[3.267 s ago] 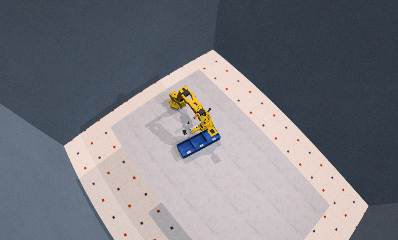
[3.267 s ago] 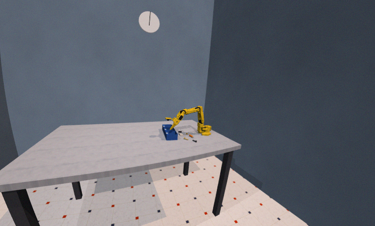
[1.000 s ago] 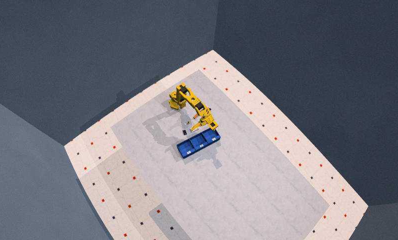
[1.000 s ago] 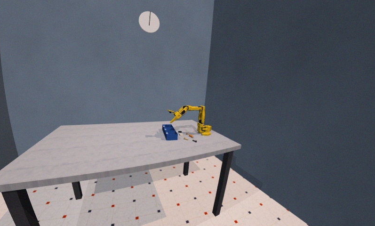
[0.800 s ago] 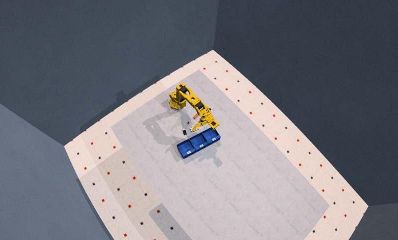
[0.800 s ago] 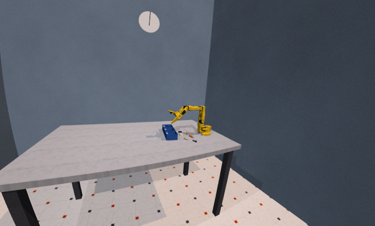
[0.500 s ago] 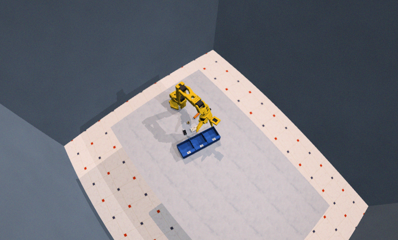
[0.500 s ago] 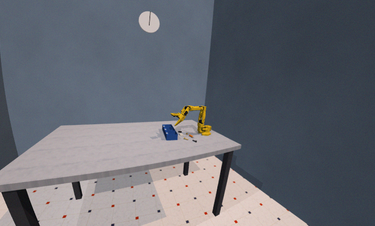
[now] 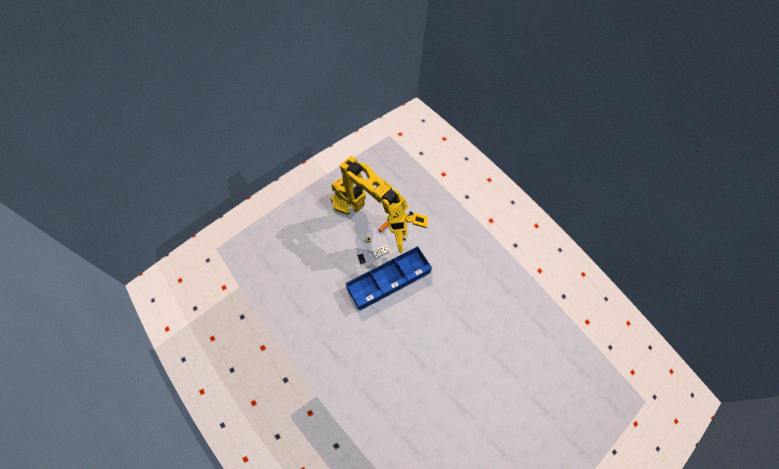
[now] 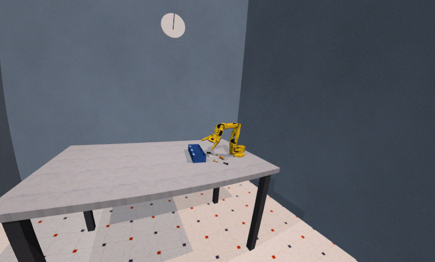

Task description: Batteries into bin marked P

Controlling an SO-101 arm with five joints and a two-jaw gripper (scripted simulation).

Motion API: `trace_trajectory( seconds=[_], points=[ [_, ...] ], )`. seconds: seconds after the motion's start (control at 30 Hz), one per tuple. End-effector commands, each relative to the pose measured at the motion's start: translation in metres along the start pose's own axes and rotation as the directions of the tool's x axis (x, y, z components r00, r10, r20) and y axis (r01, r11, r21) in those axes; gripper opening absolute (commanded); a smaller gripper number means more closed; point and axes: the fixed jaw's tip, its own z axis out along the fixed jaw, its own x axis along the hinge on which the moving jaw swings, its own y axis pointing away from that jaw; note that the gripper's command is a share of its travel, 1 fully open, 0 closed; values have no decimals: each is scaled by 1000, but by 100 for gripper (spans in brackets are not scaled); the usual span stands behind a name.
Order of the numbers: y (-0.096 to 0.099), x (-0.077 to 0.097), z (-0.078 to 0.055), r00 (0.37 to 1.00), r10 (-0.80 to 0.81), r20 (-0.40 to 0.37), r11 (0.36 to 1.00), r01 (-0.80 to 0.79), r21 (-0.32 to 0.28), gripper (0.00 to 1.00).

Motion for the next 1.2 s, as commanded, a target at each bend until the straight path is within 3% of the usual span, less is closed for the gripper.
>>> trace_trajectory(
  seconds=[0.0,0.17,0.4,0.63,0.93,1.17],
  points=[
    [13,7,-10,981,-192,-5,981,192,-27,50],
    [25,16,-11,947,-320,-30,945,317,-80,45],
    [45,36,-14,828,-559,-42,817,542,-198,34],
    [58,51,-18,714,-700,-19,689,668,-280,26],
    [64,58,-19,650,-760,2,616,721,-319,22],
    [66,59,-20,636,-772,7,599,731,-327,21]
  ],
)
